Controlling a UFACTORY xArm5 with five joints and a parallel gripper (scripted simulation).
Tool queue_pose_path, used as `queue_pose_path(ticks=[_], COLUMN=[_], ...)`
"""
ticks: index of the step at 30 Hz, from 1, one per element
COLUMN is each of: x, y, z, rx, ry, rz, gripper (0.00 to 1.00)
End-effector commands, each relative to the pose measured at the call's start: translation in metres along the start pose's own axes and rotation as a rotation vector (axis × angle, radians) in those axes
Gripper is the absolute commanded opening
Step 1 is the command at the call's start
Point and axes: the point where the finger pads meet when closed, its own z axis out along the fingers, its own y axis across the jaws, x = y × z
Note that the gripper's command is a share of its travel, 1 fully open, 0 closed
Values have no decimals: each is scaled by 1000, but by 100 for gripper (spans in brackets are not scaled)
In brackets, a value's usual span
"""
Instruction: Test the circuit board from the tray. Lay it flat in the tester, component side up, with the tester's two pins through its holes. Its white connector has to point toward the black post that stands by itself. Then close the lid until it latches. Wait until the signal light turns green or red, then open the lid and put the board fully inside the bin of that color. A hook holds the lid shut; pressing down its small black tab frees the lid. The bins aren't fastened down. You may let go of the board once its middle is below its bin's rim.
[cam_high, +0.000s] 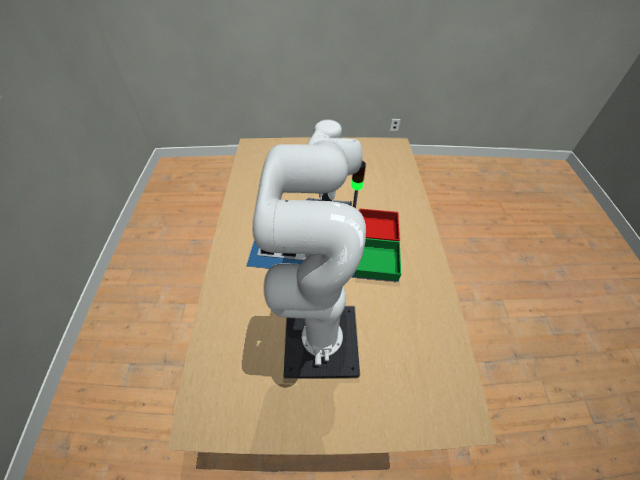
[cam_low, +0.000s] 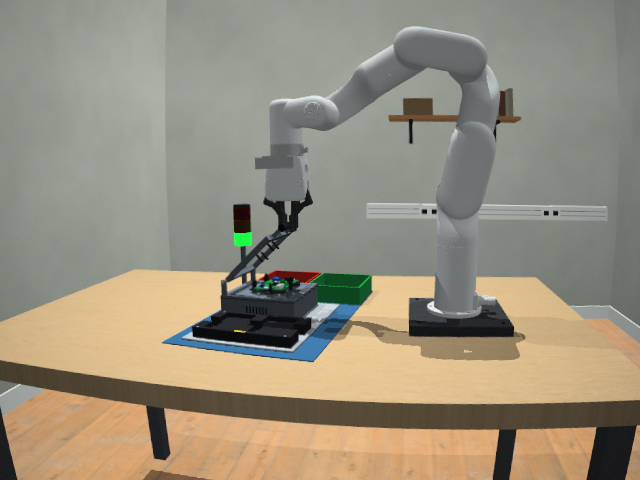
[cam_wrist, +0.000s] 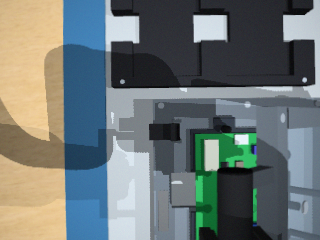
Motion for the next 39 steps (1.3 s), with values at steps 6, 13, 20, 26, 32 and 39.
queue_pose_path(ticks=[6,13,20,26,32,39], x=[0,0,0,0,0,0], y=[1,1,2,10,26,39], z=[-1,-1,-3,-11,-25,-35], rx=[-4,-4,-4,-4,-4,-4], ry=[0,0,0,0,0,0], rz=[0,0,0,0,0,0], gripper=[0,0,0,0,0,0])
